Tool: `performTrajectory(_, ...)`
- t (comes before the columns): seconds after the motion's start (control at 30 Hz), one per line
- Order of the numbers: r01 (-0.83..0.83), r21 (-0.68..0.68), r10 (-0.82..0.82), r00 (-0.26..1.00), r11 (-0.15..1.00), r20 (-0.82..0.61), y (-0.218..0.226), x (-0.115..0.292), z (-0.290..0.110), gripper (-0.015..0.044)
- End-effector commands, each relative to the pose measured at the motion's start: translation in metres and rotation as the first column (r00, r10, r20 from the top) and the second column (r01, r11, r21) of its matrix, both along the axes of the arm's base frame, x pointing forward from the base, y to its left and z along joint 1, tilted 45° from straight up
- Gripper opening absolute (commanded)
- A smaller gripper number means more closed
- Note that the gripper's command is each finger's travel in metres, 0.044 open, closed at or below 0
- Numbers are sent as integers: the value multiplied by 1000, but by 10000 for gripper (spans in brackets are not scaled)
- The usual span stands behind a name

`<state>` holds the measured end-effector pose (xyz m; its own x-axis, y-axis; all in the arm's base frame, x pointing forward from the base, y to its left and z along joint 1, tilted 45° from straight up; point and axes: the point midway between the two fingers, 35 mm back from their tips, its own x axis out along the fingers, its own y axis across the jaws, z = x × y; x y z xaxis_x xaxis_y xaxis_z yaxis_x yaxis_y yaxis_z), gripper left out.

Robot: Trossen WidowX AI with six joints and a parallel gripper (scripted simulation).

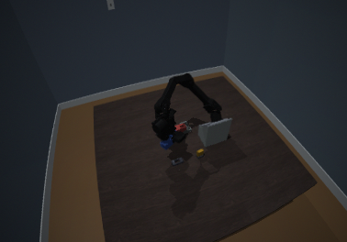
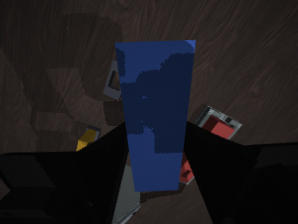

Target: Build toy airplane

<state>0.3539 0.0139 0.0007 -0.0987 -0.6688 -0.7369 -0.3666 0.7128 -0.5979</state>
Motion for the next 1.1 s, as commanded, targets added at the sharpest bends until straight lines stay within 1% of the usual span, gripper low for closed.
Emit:
performTrajectory(0.0,-60,5,60,997,998,-55,-11,-3,7,0)
performTrajectory(0.27,-175,34,178,971,984,-158,-33,-8,21,0)
performTrajectory(0.53,-285,72,294,921,956,-257,-54,-16,35,0)
performTrajectory(1.07,-474,177,501,748,863,-436,-94,-37,61,0)
